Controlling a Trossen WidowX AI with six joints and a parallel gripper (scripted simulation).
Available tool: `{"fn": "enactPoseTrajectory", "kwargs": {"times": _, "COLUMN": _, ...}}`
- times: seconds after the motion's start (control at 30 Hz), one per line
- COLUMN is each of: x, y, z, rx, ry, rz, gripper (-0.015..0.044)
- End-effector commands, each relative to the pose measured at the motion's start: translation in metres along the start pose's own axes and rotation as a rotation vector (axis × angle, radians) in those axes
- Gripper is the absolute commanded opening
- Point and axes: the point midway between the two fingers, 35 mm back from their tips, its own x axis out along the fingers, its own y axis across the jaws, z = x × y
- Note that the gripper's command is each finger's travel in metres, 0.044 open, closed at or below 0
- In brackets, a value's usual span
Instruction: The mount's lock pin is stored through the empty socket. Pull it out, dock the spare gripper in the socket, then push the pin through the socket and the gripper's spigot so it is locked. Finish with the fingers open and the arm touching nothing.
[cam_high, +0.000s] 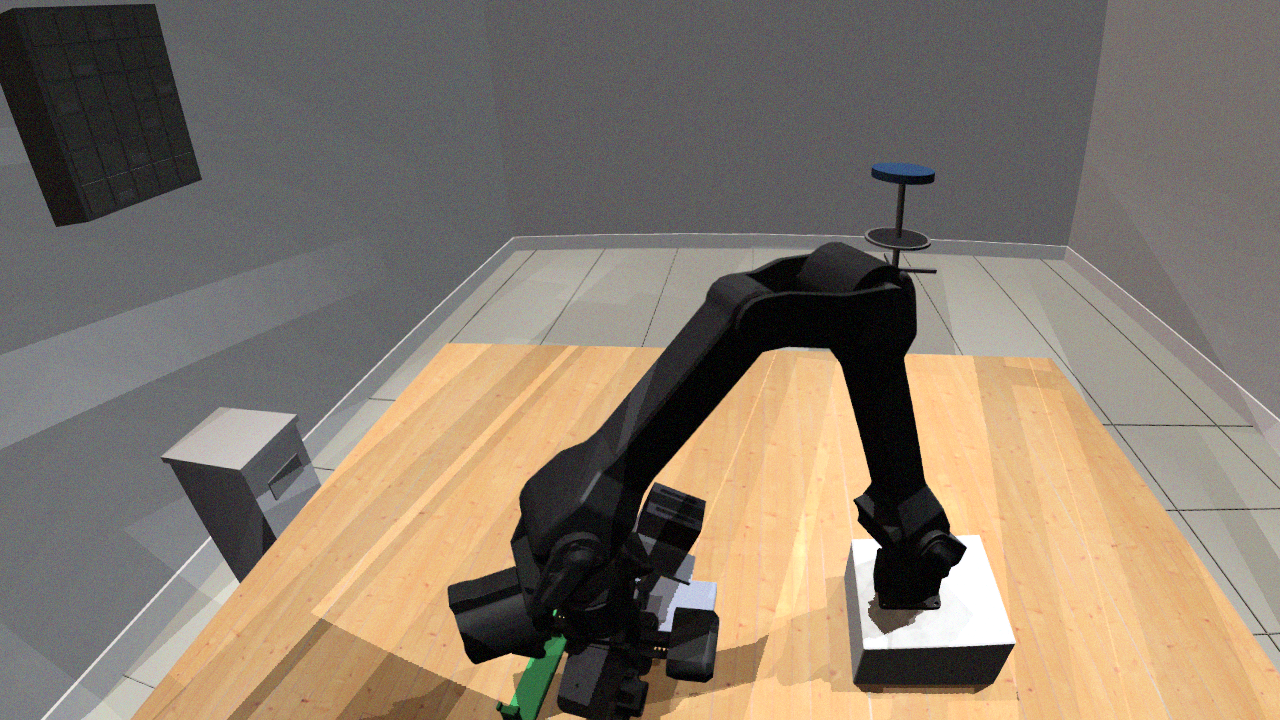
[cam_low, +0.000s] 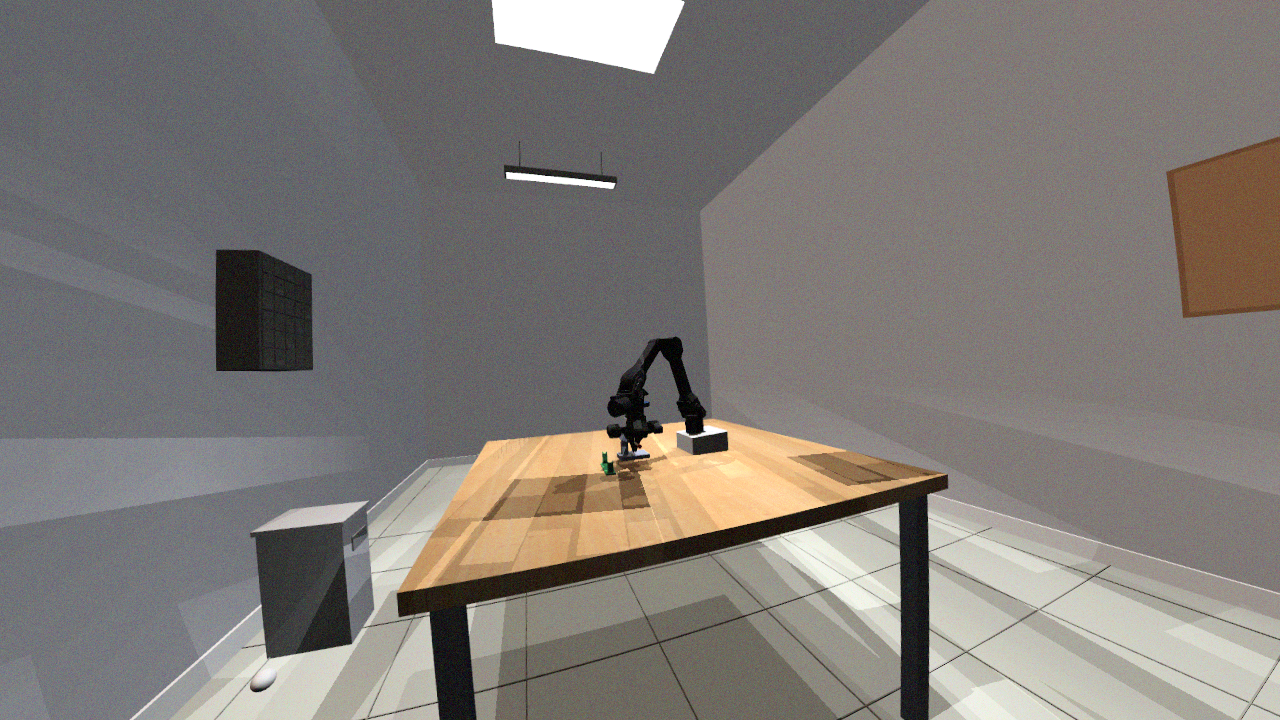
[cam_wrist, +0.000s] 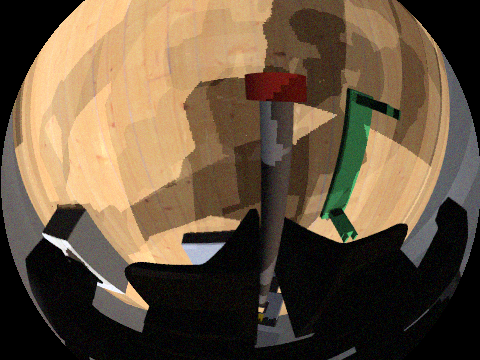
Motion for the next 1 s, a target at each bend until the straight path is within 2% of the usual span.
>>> {"fn": "enactPoseTrajectory", "kwargs": {"times": 0.0, "x": -0.003, "y": 0.000, "z": -0.003, "rx": -0.005, "ry": -0.001, "rz": 0.001, "gripper": 0.0000}}
{"fn": "enactPoseTrajectory", "kwargs": {"times": 0.97, "x": 0.004, "y": 0.002, "z": -0.020, "rx": -0.003, "ry": -0.001, "rz": -0.004, "gripper": 0.0000}}
